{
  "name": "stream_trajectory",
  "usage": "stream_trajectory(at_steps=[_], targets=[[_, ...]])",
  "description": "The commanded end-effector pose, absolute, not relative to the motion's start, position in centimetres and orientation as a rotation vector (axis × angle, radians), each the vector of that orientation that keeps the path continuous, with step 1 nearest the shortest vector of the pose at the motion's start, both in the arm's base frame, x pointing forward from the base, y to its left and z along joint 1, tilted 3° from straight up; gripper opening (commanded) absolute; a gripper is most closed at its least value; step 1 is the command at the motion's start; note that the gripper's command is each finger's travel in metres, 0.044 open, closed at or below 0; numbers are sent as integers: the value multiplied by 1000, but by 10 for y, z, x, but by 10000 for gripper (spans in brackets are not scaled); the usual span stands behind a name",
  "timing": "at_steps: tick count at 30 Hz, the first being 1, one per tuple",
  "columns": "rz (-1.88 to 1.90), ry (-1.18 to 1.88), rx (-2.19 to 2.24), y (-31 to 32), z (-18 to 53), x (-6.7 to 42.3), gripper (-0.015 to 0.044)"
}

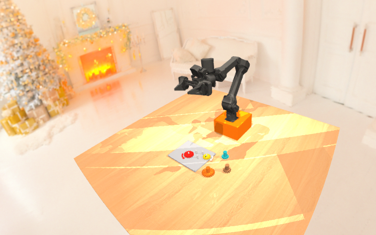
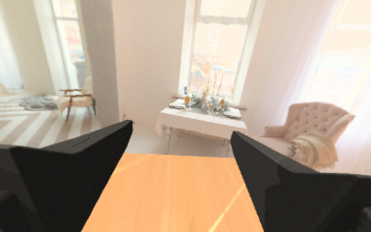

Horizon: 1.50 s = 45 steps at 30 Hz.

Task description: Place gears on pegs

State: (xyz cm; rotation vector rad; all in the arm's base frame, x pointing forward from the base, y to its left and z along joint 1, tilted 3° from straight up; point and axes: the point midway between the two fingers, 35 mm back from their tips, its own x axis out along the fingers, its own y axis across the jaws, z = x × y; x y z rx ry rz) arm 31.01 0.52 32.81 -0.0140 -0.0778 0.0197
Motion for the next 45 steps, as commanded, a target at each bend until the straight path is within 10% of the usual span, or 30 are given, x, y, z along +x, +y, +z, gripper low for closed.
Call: stream_trajectory(at_steps=[1, 13, 25, 45], targets=[[23, -67, -12, 6, 326, 312, 426], [214, 684, 42, 112, 177, 369, 440], [196, 1474, -210, 186, 27, 305, 440], [188, 1515, -234, 189, 1, 294, 440]])
